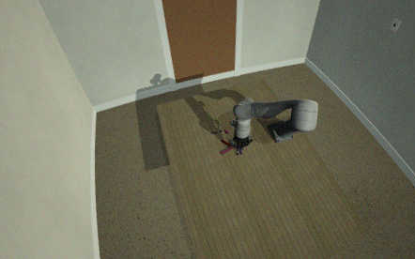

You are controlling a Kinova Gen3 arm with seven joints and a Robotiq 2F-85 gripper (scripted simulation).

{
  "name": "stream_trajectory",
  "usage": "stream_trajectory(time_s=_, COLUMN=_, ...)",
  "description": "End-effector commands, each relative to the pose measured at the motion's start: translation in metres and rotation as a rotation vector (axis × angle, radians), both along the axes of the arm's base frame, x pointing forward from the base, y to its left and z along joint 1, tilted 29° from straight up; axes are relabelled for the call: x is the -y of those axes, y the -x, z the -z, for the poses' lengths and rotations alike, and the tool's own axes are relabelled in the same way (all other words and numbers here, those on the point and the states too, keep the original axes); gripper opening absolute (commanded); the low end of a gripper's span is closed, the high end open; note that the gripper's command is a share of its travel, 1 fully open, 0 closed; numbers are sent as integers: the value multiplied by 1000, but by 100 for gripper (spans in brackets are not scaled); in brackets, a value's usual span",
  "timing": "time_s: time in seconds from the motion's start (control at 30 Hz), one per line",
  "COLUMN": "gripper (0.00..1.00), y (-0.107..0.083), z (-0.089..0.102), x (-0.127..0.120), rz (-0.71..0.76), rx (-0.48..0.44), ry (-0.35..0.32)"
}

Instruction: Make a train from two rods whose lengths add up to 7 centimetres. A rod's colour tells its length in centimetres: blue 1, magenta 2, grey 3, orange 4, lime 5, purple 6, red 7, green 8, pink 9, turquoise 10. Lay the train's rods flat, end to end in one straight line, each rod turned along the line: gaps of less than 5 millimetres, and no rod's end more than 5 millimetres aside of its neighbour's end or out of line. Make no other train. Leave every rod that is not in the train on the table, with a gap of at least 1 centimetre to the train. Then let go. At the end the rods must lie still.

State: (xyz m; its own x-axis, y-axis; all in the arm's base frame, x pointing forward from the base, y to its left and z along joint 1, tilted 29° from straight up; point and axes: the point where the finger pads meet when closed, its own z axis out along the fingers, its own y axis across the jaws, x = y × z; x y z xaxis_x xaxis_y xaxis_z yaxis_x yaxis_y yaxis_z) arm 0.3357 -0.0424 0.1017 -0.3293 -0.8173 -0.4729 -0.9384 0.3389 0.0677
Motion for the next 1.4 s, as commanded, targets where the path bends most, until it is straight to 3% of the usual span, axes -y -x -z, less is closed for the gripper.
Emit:
stream_trajectory(time_s=0.0, gripper=5, y=-1, z=-2, x=-1, rz=-1, rx=6, ry=0)
stream_trajectory(time_s=0.47, gripper=5, y=-1, z=3, x=-4, rz=-1, rx=5, ry=1)
stream_trajectory(time_s=0.7, gripper=5, y=-3, z=15, x=-10, rz=-1, rx=5, ry=1)
stream_trajectory(time_s=1.13, gripper=5, y=-8, z=62, x=-35, rz=-1, rx=5, ry=1)
stream_trajectory(time_s=1.37, gripper=5, y=-10, z=72, x=-40, rz=-1, rx=5, ry=1)
